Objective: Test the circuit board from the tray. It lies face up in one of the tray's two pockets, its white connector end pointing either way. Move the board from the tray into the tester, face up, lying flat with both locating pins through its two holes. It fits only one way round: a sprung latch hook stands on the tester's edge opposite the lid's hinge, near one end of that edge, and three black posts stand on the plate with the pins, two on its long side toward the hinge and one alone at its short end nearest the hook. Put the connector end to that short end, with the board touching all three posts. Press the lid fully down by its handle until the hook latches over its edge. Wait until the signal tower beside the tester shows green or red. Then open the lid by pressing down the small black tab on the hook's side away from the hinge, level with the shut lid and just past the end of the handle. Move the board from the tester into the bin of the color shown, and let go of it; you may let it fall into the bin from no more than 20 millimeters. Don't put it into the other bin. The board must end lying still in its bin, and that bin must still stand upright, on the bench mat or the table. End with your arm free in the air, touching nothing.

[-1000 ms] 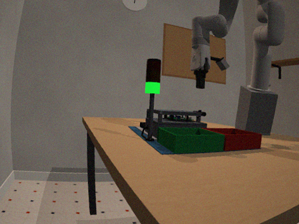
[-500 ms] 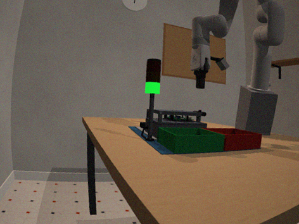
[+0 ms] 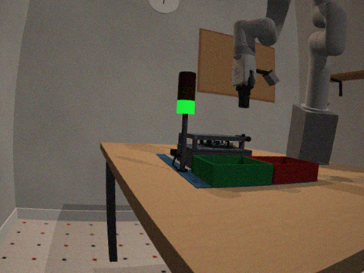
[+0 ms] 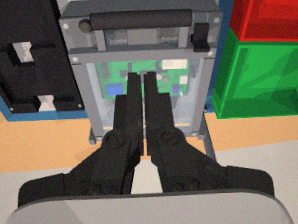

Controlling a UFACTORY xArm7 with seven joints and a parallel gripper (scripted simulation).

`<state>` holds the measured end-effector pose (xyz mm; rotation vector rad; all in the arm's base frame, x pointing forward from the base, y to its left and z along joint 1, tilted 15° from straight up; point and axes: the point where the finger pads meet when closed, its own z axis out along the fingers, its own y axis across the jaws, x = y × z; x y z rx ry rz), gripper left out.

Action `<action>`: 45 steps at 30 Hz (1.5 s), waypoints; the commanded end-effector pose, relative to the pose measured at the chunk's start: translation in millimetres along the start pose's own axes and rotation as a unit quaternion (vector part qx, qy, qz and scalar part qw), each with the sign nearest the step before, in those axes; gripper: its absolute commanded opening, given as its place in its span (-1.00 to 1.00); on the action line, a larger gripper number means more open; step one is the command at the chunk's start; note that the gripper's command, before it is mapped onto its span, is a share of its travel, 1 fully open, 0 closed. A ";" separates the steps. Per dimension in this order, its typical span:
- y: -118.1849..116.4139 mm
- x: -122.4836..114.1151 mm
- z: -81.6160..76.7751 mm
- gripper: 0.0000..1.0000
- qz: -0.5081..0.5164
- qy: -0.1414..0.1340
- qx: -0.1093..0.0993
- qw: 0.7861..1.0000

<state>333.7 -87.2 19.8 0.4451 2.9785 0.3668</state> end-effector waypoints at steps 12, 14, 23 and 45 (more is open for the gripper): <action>-0.3 -1.3 -0.9 -1.00 0.000 -0.002 0.000 1.000; -0.3 -1.3 -0.9 -1.00 0.000 -0.002 0.000 1.000; -0.3 -1.3 -0.9 -1.00 0.000 -0.002 0.000 1.000; 50.6 -0.9 -0.8 -1.00 0.000 -0.002 0.000 1.000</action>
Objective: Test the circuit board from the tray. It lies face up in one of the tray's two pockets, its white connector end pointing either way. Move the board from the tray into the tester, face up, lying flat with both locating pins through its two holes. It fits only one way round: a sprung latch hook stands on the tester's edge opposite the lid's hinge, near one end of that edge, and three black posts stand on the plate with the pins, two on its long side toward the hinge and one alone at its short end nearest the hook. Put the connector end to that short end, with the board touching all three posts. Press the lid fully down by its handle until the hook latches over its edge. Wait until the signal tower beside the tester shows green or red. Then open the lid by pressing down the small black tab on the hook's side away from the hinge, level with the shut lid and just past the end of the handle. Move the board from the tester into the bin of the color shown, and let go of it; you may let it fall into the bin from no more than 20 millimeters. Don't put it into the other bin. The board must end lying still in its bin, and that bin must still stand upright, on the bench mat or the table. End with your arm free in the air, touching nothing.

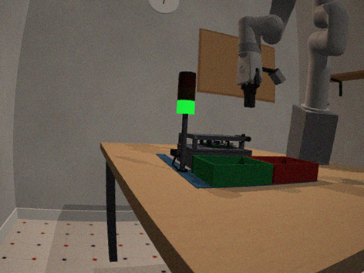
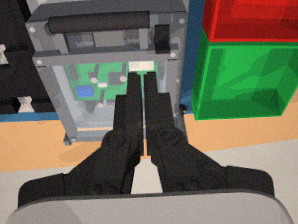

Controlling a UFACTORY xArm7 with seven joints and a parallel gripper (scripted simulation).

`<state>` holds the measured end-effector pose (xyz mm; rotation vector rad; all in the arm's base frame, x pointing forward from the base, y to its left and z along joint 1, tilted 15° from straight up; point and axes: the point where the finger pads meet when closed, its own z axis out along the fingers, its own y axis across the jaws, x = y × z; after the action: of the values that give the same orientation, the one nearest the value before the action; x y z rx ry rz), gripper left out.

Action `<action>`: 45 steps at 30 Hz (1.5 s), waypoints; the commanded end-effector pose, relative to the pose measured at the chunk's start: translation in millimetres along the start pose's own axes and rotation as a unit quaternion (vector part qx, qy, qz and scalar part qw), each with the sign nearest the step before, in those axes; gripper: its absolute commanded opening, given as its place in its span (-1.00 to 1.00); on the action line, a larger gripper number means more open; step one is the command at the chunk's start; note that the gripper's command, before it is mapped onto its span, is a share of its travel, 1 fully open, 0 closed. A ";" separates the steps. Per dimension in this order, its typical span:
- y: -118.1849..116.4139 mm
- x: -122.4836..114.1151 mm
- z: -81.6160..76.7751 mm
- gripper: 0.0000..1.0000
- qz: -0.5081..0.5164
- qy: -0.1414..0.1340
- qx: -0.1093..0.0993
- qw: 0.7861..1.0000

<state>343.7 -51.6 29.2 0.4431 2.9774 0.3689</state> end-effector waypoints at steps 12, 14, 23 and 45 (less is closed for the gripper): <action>25.9 -1.3 -1.0 -1.00 0.001 -0.001 0.001 1.000; 25.9 -1.3 -0.2 -1.00 0.001 -0.001 0.001 1.000; 25.9 -1.4 25.3 -1.00 0.001 -0.001 0.001 1.000; 25.8 -1.5 69.0 -1.00 0.001 -0.001 0.001 1.000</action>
<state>361.0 -12.3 -31.1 0.4455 2.9790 0.3650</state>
